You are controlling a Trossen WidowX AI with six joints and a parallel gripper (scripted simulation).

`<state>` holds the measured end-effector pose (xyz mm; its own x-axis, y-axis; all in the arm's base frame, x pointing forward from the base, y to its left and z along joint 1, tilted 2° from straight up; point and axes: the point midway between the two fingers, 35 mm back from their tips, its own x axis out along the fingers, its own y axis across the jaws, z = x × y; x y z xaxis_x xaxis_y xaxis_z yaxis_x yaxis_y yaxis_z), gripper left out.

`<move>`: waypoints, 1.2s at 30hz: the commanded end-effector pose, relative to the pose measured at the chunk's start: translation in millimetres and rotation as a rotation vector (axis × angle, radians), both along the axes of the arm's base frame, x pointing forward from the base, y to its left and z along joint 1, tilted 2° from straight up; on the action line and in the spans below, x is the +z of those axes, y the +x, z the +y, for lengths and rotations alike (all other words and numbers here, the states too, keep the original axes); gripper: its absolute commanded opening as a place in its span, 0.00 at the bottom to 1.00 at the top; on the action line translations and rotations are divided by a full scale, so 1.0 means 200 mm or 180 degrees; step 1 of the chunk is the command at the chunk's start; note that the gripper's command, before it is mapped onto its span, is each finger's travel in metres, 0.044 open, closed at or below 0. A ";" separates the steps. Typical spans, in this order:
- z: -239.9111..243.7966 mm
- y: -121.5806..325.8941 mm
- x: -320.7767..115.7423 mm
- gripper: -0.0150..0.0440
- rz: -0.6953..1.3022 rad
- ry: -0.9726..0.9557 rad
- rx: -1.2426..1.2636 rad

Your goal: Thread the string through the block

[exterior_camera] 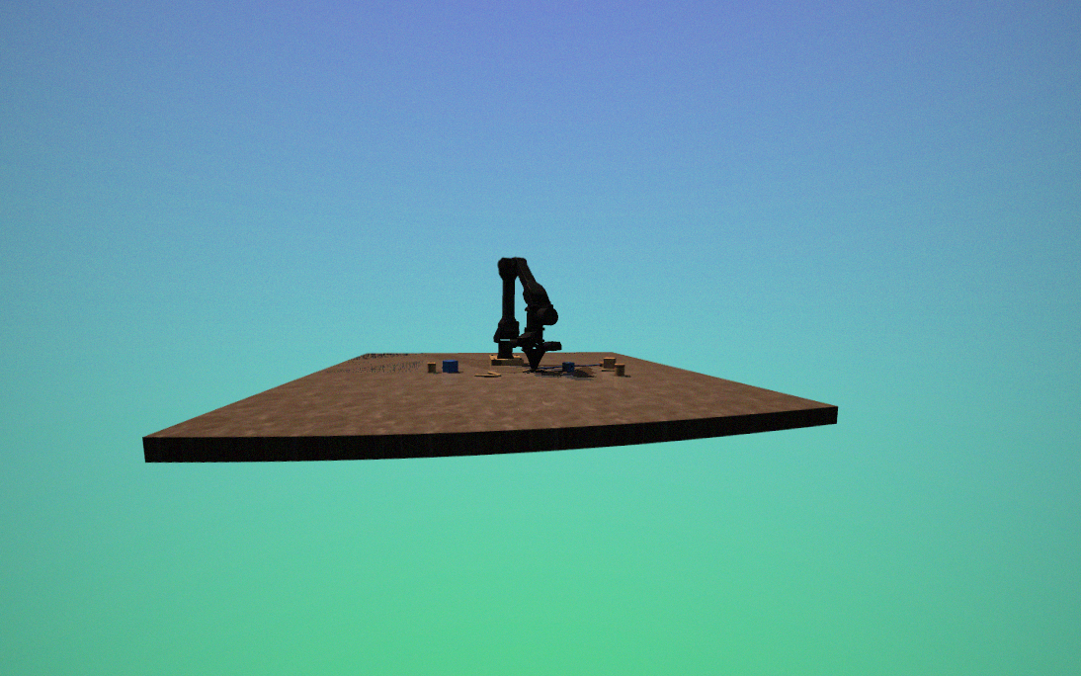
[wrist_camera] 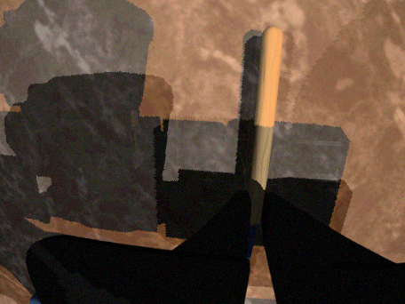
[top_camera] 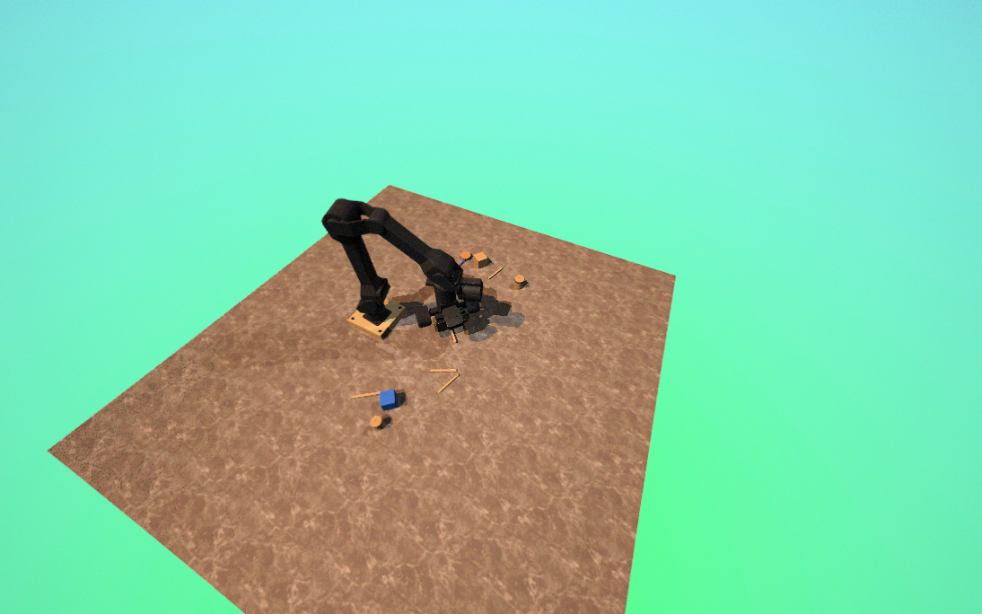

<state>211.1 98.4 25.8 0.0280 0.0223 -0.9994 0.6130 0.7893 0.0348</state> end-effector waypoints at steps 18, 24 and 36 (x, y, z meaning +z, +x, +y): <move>0.01 0.02 0.15 0.25 -0.0033 0.0015 0.0001; 0.00 0.01 0.19 0.25 -0.0033 0.0015 0.0001; 0.00 0.01 0.26 0.25 -0.0033 0.0015 0.0001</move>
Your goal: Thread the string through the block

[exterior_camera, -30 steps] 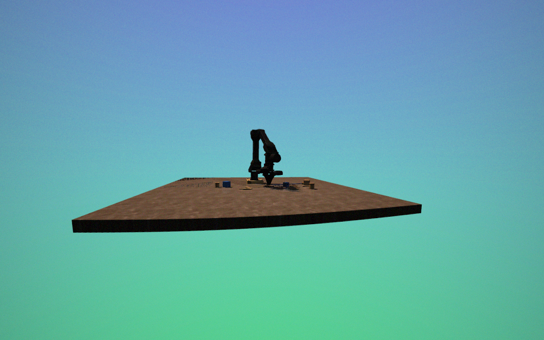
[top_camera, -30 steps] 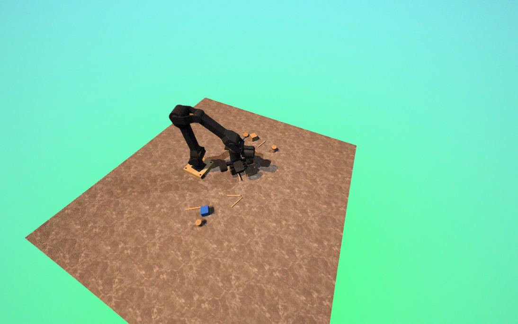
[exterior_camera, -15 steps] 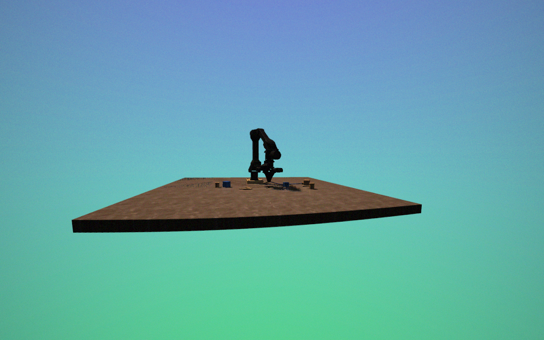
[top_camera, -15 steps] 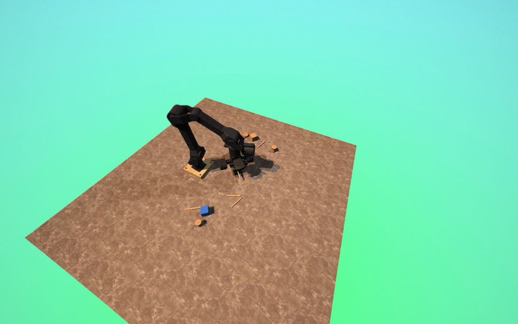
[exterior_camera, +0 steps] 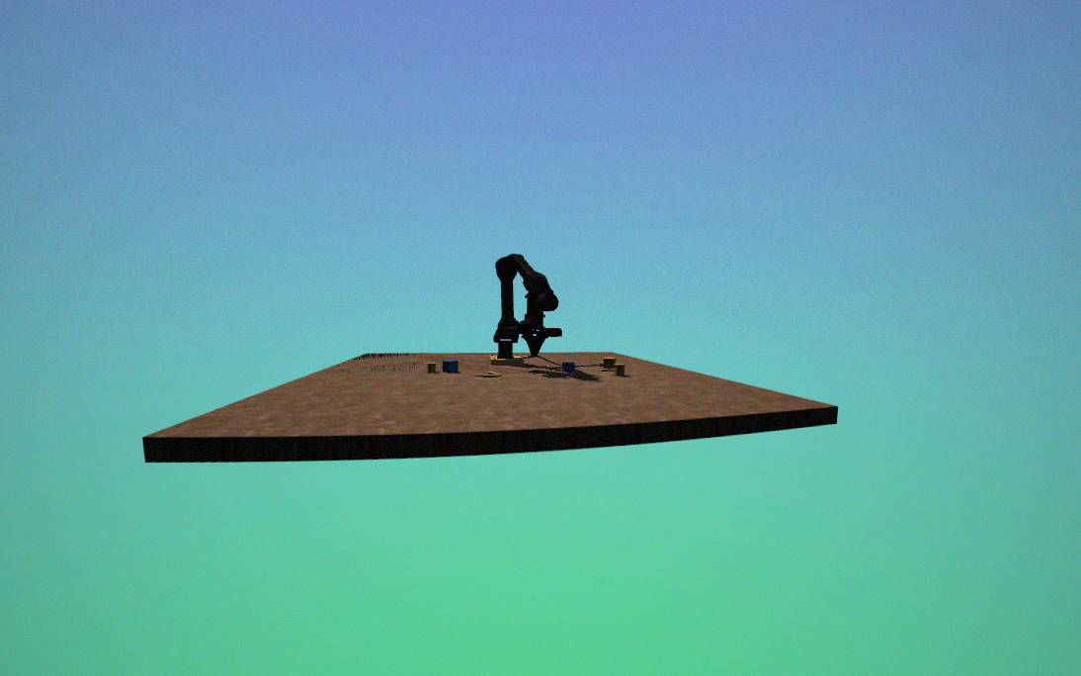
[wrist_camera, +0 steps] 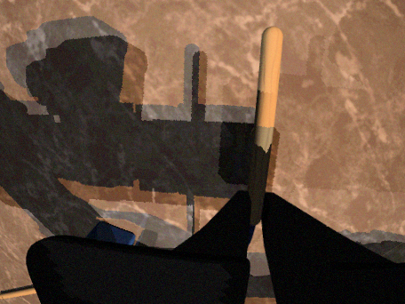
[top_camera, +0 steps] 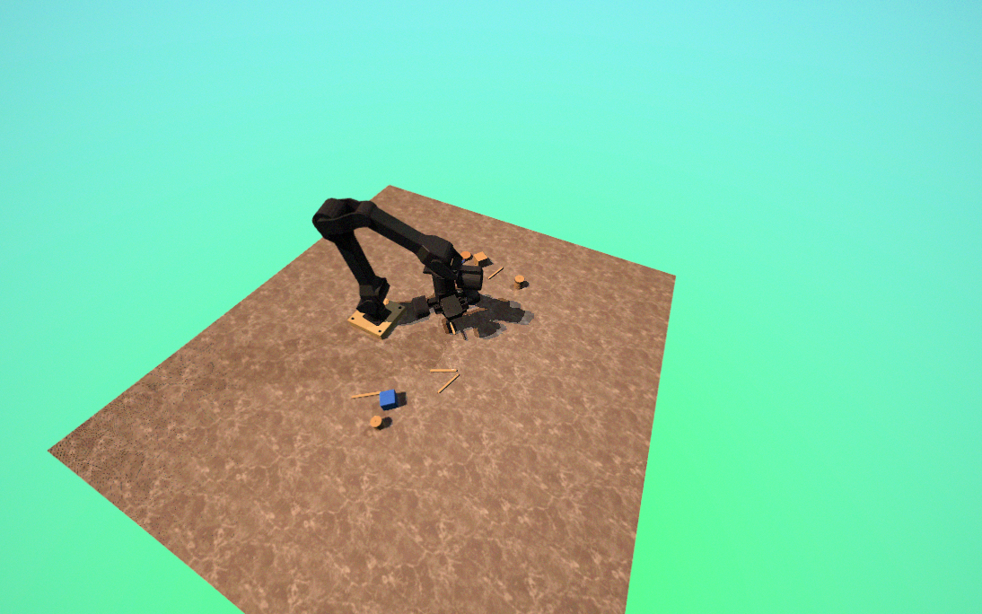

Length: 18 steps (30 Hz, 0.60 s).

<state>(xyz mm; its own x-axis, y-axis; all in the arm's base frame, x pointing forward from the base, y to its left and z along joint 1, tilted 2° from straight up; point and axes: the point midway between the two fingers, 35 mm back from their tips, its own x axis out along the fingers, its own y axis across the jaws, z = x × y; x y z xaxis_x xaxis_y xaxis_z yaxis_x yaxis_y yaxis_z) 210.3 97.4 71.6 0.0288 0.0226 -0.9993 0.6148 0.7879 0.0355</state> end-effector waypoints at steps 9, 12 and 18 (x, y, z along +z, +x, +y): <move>0.00 0.00 0.03 0.25 -0.0005 0.0002 -0.0001; 0.00 0.00 0.03 0.25 -0.0004 0.0002 0.0013; 0.03 0.00 0.03 0.25 0.0016 -0.0008 0.0443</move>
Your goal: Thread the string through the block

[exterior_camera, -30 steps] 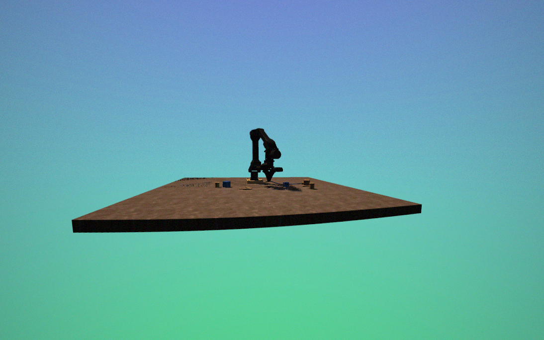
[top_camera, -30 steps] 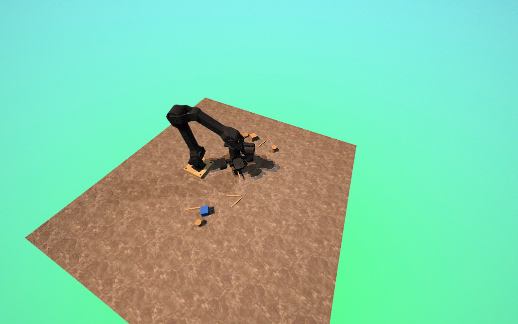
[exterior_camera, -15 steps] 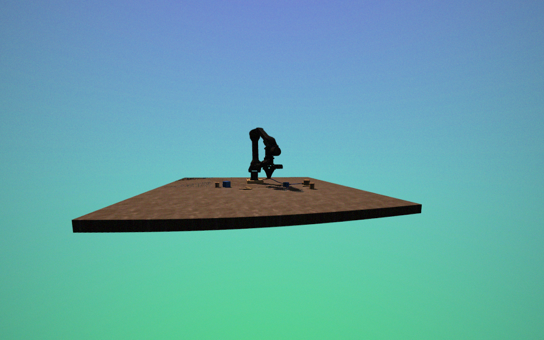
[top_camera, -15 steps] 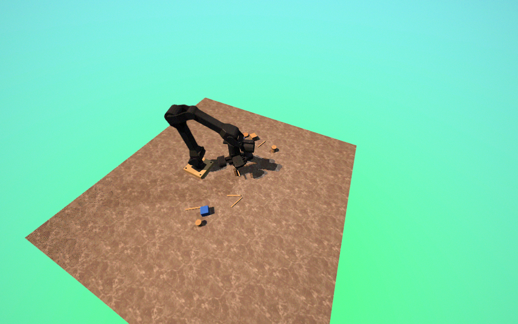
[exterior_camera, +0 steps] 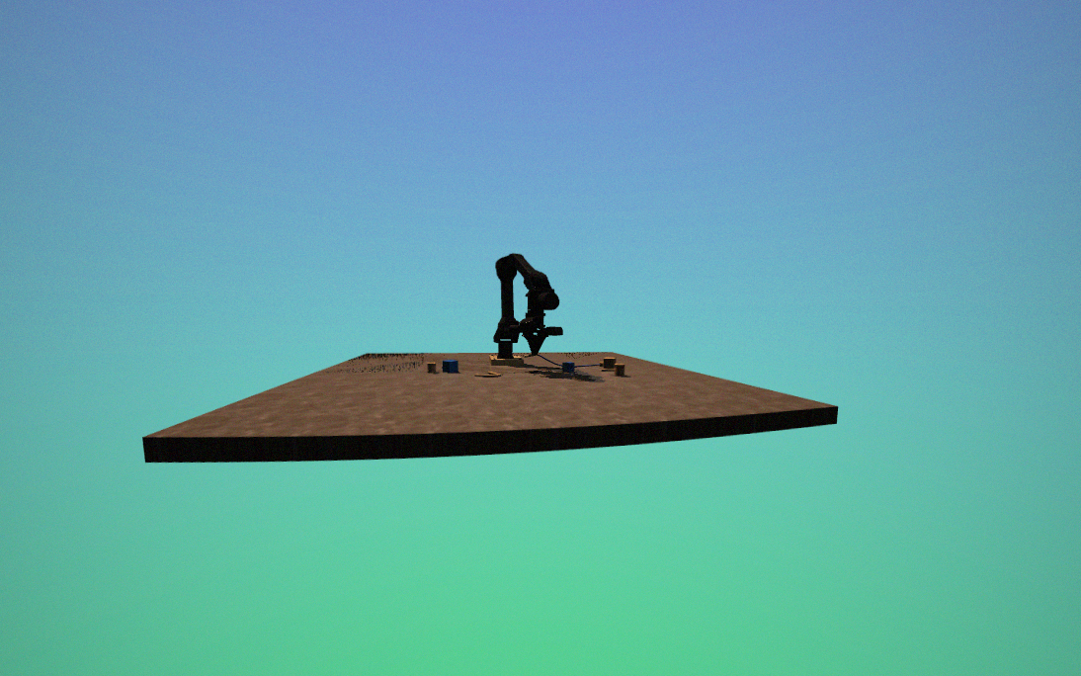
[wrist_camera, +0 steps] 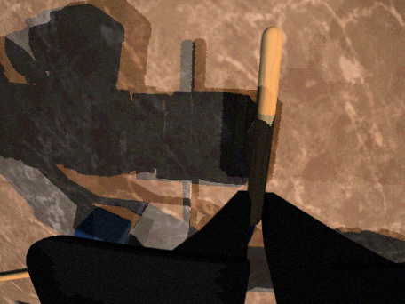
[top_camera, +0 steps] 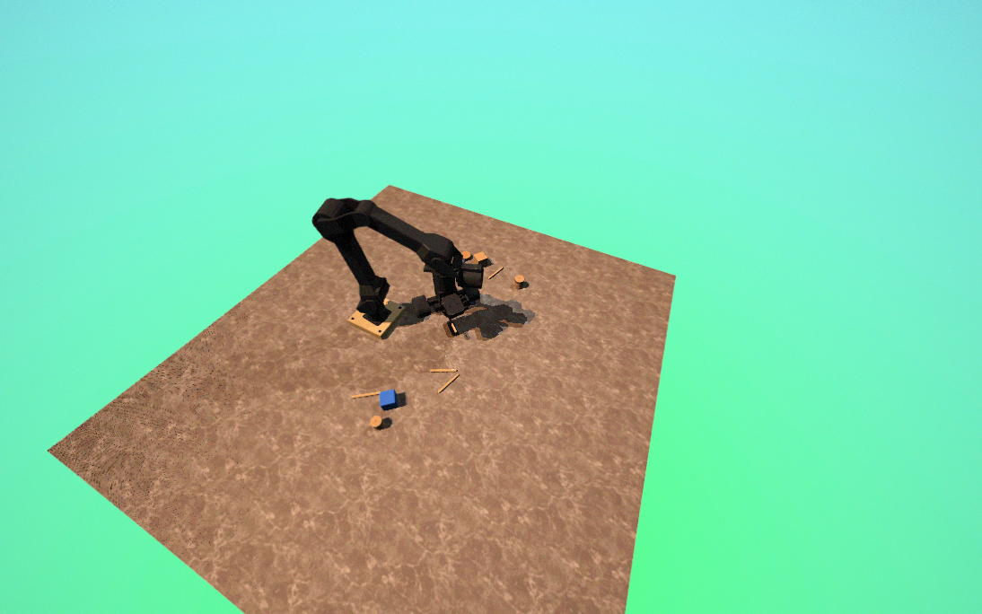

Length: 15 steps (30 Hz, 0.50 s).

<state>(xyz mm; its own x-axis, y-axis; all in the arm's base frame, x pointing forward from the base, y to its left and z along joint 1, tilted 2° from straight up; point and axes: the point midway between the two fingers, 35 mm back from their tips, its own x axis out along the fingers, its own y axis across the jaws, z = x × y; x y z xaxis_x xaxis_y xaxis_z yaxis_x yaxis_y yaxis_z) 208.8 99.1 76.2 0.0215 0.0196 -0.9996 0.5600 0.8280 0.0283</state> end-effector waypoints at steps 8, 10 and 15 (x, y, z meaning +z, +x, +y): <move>0.07 0.01 0.02 0.25 0.0027 -0.0001 0.0878; 0.08 0.01 0.02 0.25 0.0034 -0.0002 0.1042; 0.11 0.01 0.03 0.25 0.0053 -0.0003 0.1449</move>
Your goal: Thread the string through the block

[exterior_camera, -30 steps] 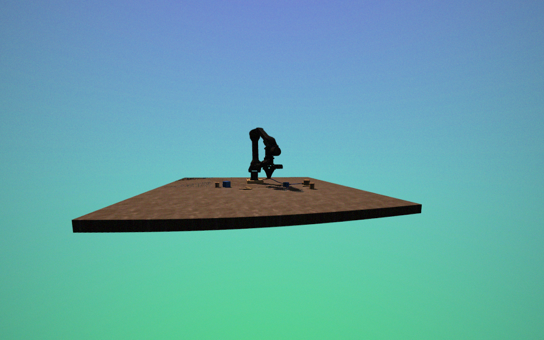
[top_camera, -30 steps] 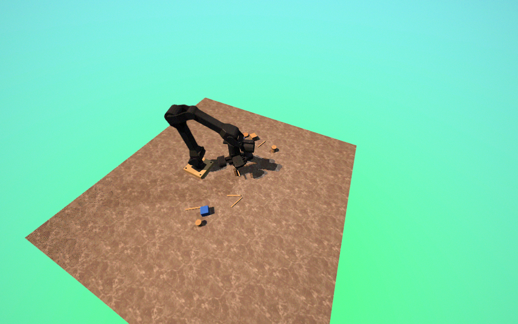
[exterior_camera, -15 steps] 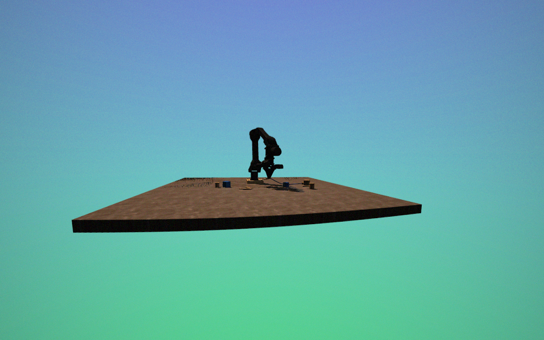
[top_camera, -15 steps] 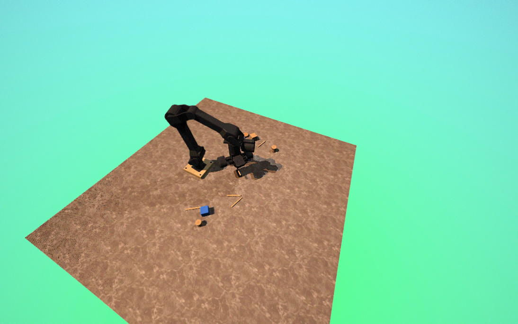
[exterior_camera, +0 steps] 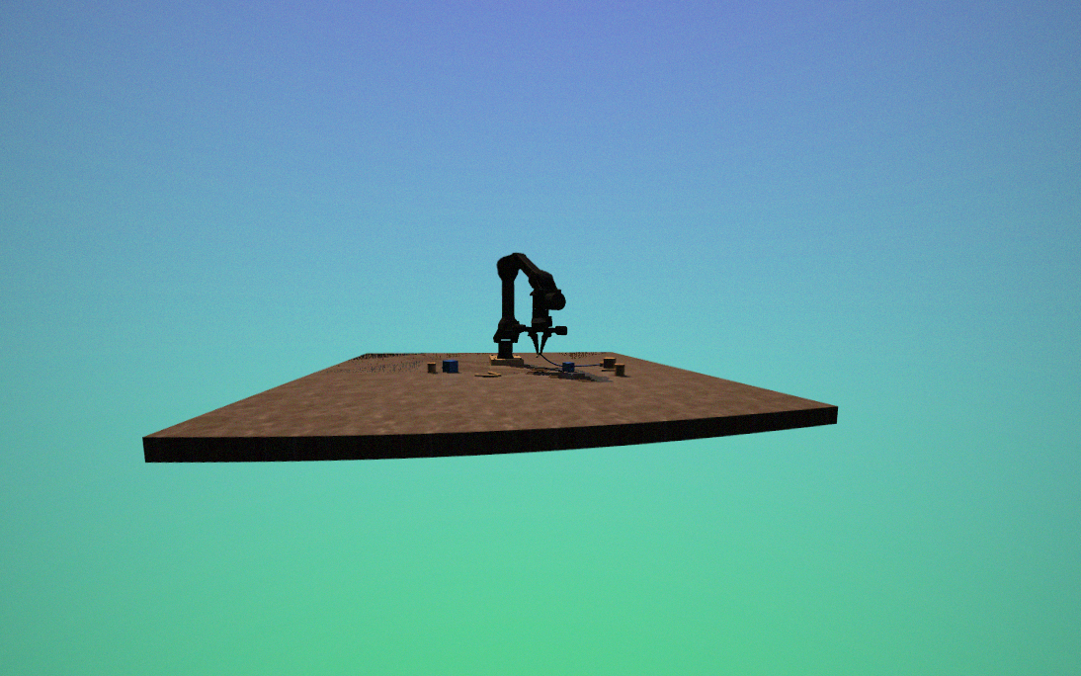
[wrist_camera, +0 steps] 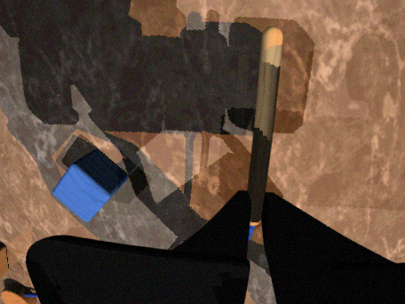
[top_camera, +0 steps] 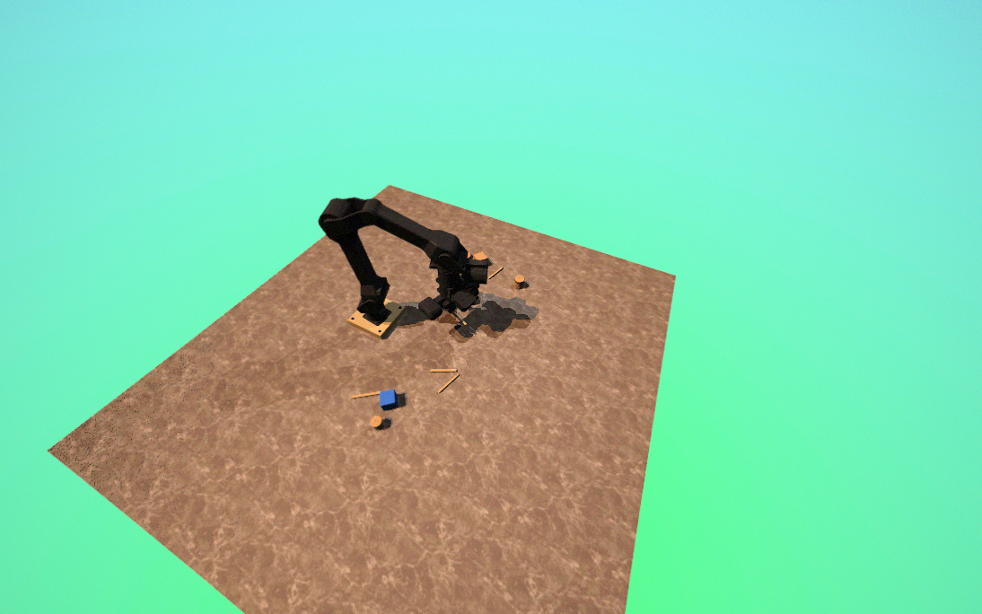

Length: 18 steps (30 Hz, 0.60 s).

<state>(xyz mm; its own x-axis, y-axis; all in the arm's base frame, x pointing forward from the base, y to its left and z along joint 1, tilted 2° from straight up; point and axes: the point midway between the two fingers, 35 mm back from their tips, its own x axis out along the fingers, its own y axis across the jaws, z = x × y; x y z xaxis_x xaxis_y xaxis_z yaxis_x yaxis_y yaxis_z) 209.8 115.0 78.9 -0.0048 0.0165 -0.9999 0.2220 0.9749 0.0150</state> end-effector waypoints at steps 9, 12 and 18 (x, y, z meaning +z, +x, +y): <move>0.08 0.01 0.02 0.25 0.0032 0.0026 0.0993; 0.09 0.01 0.03 0.25 0.0044 0.0029 0.1235; 0.13 0.01 0.03 0.25 0.0068 0.0039 0.1718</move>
